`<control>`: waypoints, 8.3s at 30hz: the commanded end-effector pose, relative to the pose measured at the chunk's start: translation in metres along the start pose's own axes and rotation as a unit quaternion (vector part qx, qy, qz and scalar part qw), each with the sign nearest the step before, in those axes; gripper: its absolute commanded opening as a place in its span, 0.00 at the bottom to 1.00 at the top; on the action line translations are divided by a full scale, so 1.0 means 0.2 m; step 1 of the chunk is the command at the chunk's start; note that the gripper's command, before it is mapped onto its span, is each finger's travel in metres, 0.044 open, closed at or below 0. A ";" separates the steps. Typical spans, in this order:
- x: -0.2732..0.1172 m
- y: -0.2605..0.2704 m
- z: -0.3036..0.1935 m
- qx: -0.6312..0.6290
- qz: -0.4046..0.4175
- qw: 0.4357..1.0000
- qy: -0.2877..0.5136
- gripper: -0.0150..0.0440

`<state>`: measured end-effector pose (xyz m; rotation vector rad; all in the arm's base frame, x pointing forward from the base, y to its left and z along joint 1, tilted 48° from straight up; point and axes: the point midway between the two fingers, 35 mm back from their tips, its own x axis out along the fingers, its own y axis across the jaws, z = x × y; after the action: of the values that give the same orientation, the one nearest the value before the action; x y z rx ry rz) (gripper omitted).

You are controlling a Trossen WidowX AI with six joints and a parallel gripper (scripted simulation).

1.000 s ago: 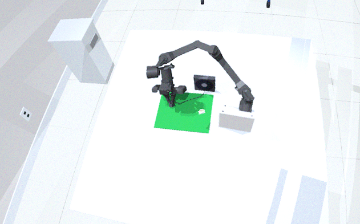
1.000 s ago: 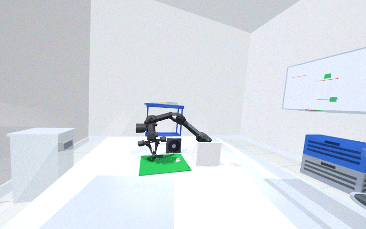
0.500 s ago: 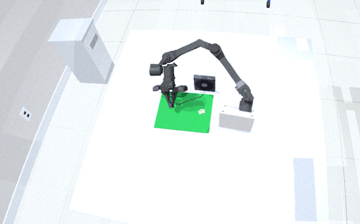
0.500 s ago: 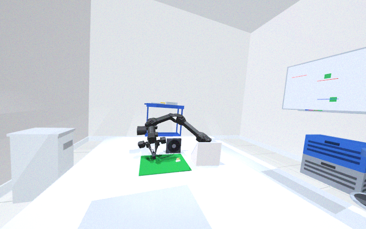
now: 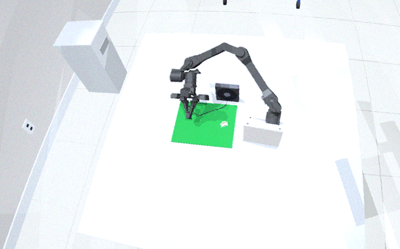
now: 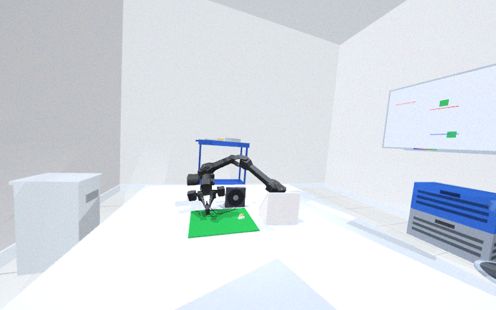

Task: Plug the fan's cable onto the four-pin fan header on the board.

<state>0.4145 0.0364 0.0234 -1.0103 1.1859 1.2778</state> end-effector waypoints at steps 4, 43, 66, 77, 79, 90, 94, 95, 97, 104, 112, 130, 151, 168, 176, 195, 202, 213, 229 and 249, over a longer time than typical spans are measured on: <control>-0.02 0.00 -0.01 -0.009 -0.010 0.999 -0.049 0.25; -0.17 -0.03 -0.02 -0.051 -0.082 0.977 -0.191 0.25; -0.16 -0.03 -0.04 -0.055 -0.083 0.976 -0.192 0.25; -0.15 -0.04 -0.08 -0.055 -0.083 0.976 -0.192 0.25; -0.14 -0.04 -0.09 -0.055 -0.083 0.976 -0.192 0.25; -0.12 -0.04 -0.13 -0.055 -0.083 0.976 -0.192 0.25; -0.11 -0.04 -0.14 -0.055 -0.083 0.976 -0.192 0.25; -0.11 -0.05 -0.14 -0.055 -0.083 0.976 -0.192 0.25; -0.11 -0.05 -0.15 -0.055 -0.083 0.976 -0.192 0.25; -0.09 -0.05 -0.17 -0.055 -0.083 0.976 -0.192 0.25; -0.08 -0.06 -0.20 -0.055 -0.083 0.976 -0.191 0.25; -0.04 -0.07 -0.25 -0.055 -0.083 0.977 -0.191 0.25; -0.02 -0.07 -0.27 -0.054 -0.081 0.977 -0.192 0.25; -0.02 -0.07 -0.27 -0.054 -0.081 0.977 -0.192 0.25; -0.02 -0.07 -0.27 -0.054 -0.081 0.977 -0.192 0.25; -0.02 -0.07 -0.27 -0.054 -0.081 0.977 -0.192 0.49; -0.02 -0.07 -0.27 -0.054 -0.081 0.977 -0.192 0.49; -0.02 -0.07 -0.27 -0.054 -0.081 0.977 -0.192 0.49; -0.17 -0.06 -0.28 -0.055 -0.081 0.977 -0.192 0.49; -0.49 0.01 -0.27 -0.055 -0.082 0.977 -0.191 0.49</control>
<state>0.4162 -0.0289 0.1011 -0.8631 0.7336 1.3499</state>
